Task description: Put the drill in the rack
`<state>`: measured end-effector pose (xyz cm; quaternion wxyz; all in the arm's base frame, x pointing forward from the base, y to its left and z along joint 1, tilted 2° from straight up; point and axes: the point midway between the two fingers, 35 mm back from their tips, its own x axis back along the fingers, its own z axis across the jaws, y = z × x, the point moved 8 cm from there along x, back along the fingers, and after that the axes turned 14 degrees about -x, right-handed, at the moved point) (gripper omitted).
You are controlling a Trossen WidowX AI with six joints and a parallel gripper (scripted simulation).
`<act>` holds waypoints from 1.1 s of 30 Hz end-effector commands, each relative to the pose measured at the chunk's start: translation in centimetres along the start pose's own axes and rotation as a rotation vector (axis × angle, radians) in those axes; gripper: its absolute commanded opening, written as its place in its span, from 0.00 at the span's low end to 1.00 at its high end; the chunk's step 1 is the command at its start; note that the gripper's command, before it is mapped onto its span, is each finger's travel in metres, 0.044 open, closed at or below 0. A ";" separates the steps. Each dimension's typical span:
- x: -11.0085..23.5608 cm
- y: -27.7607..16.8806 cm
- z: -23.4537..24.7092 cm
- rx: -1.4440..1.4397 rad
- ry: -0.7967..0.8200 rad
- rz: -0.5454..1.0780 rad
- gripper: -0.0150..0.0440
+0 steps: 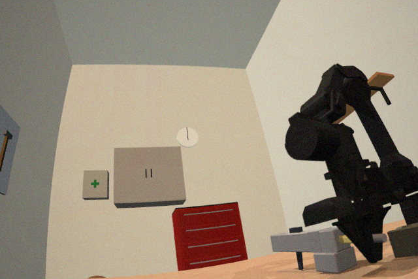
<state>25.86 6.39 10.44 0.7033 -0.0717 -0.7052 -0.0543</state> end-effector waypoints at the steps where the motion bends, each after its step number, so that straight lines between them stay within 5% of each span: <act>1: 0.2 0.0 0.1 -0.001 0.000 0.006 0.25; 33: 0.0 3.5 0.8 -0.001 0.001 0.003 0.25</act>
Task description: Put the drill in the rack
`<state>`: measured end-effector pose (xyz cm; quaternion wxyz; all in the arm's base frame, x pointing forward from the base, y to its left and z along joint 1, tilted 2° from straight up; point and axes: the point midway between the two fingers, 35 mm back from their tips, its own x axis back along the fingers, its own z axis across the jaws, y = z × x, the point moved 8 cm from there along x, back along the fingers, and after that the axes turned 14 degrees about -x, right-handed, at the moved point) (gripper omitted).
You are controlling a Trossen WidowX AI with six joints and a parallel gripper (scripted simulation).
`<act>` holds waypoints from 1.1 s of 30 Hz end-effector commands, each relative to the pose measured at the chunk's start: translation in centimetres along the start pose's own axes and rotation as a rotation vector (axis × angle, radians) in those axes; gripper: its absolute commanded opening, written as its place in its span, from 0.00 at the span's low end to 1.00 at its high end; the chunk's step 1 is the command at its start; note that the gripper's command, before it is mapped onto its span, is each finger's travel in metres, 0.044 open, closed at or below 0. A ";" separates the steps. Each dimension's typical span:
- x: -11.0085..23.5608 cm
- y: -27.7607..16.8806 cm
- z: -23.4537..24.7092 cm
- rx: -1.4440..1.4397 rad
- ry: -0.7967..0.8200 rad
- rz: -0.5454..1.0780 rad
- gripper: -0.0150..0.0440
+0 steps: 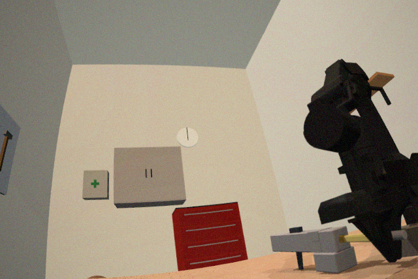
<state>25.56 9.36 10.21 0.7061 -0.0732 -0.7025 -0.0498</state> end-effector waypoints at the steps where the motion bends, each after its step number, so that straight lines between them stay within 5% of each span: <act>1: 0.1 0.8 0.0 -0.005 -0.006 -0.007 0.25; 33: 0.5 3.5 0.8 -0.005 -0.005 -0.009 0.25</act>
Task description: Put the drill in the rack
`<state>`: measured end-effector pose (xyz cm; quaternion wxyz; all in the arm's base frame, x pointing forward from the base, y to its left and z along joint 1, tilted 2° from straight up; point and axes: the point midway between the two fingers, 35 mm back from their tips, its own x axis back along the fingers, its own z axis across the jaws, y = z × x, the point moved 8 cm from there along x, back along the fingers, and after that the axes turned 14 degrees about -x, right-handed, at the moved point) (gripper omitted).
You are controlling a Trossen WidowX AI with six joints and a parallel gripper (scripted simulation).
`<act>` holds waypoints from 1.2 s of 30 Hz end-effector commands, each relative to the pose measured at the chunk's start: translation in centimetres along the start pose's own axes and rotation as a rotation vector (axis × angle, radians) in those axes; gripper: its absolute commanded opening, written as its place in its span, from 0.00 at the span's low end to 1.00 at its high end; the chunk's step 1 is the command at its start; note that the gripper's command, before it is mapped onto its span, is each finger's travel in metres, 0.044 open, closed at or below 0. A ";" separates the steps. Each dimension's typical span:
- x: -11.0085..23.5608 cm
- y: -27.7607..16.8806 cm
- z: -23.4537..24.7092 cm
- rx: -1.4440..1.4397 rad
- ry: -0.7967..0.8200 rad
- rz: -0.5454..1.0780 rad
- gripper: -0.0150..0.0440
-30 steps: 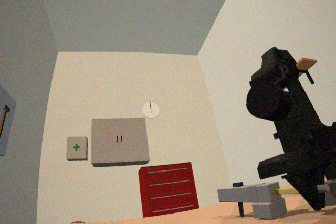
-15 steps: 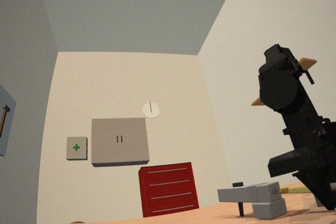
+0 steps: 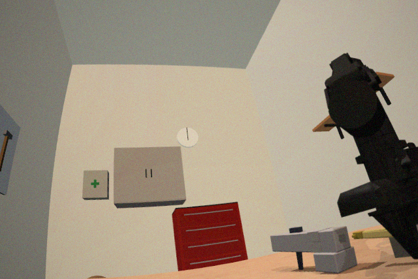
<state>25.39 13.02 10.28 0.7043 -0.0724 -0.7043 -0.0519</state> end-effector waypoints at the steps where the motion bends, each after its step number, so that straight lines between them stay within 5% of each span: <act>1: 0.3 0.0 0.0 -0.003 -0.001 -0.004 0.25; 36: 1.9 -0.4 0.1 -0.003 -0.001 -0.004 0.25</act>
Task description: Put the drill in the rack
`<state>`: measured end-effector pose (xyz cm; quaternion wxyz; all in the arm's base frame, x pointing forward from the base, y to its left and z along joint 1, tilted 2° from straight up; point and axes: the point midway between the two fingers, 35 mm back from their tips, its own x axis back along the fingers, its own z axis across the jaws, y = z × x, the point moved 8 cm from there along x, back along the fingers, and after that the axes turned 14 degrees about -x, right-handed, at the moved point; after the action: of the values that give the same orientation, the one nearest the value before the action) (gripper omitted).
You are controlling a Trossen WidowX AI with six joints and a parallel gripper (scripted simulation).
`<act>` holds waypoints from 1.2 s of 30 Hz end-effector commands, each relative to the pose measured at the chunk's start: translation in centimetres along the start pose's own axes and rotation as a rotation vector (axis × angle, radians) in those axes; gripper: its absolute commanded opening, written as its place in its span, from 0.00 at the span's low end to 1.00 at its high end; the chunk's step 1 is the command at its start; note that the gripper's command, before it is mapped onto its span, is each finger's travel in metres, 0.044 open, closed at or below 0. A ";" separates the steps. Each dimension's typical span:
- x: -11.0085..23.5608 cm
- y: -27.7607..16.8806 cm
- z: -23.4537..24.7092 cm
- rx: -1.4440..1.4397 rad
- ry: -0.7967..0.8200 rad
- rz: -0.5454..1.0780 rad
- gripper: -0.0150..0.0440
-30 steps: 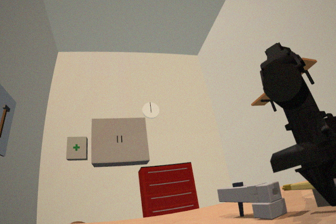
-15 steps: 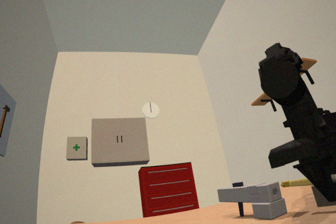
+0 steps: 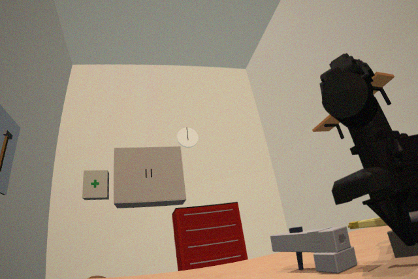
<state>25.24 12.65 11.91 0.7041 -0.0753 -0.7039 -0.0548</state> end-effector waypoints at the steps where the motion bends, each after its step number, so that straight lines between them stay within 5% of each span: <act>1: 0.3 0.0 0.0 0.005 -0.001 -0.004 0.25; 36: 1.9 -0.1 0.1 0.005 -0.001 -0.004 0.25</act>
<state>25.13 12.57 13.52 0.7042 -0.0752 -0.7039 -0.0547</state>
